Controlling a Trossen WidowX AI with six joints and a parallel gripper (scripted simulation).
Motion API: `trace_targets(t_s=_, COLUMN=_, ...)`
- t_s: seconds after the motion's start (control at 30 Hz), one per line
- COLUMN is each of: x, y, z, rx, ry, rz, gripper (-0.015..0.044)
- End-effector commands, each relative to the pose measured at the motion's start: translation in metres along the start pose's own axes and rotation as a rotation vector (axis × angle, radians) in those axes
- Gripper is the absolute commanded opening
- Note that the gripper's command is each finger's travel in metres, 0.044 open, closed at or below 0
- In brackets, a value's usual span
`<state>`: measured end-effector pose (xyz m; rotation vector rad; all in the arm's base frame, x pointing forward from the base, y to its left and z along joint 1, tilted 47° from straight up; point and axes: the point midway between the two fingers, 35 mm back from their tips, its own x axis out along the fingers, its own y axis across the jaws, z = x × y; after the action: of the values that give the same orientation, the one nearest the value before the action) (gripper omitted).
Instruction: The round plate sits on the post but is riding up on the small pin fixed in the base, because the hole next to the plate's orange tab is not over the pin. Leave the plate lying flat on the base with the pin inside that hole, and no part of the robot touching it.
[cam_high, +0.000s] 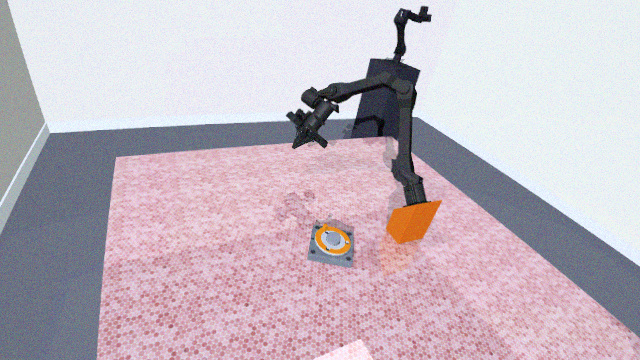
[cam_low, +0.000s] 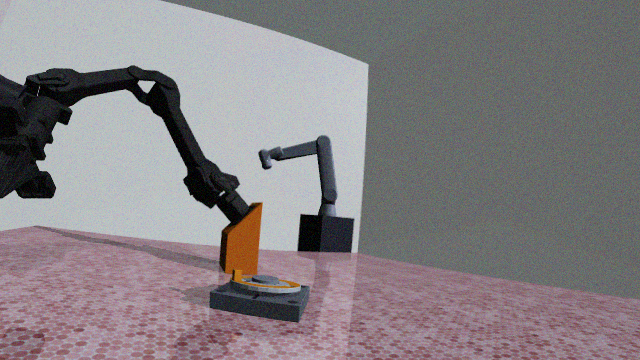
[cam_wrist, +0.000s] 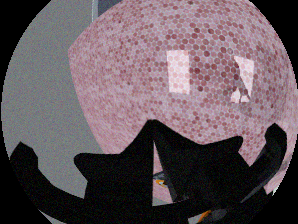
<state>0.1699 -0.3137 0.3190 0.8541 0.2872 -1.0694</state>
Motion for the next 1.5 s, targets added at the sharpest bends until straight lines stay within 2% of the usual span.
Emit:
trace_targets(t_s=0.0, x=0.042, y=0.007, z=-0.060, rx=-0.124, ry=0.167, rz=-0.092, gripper=0.0000)
trace_targets(t_s=0.07, x=0.048, y=0.008, z=-0.071, rx=-0.150, ry=0.194, rz=-0.110, gripper=0.0000)
trace_targets(t_s=0.27, x=0.081, y=0.010, z=-0.175, rx=-0.449, ry=0.399, rz=-0.274, gripper=0.0000)
trace_targets(t_s=0.37, x=0.084, y=0.008, z=-0.201, rx=-0.547, ry=0.439, rz=-0.317, gripper=0.0000)
trace_targets(t_s=0.53, x=0.080, y=-0.004, z=-0.276, rx=-0.921, ry=0.519, rz=-0.448, gripper=0.0000)
trace_targets(t_s=0.63, x=0.077, y=-0.007, z=-0.292, rx=-1.032, ry=0.525, rz=-0.480, gripper=0.0000)
trace_targets(t_s=0.8, x=0.061, y=-0.020, z=-0.337, rx=-1.450, ry=0.484, rz=-0.574, gripper=0.0000)
trace_targets(t_s=0.93, x=0.058, y=-0.021, z=-0.346, rx=-1.572, ry=0.455, rz=-0.595, gripper=0.0000)
trace_targets(t_s=1.17, x=0.059, y=-0.020, z=-0.346, rx=-1.572, ry=0.455, rz=-0.595, gripper=0.0000)
trace_targets(t_s=1.47, x=0.091, y=-0.045, z=-0.342, rx=-1.572, ry=0.454, rz=-0.595, gripper=0.0000)
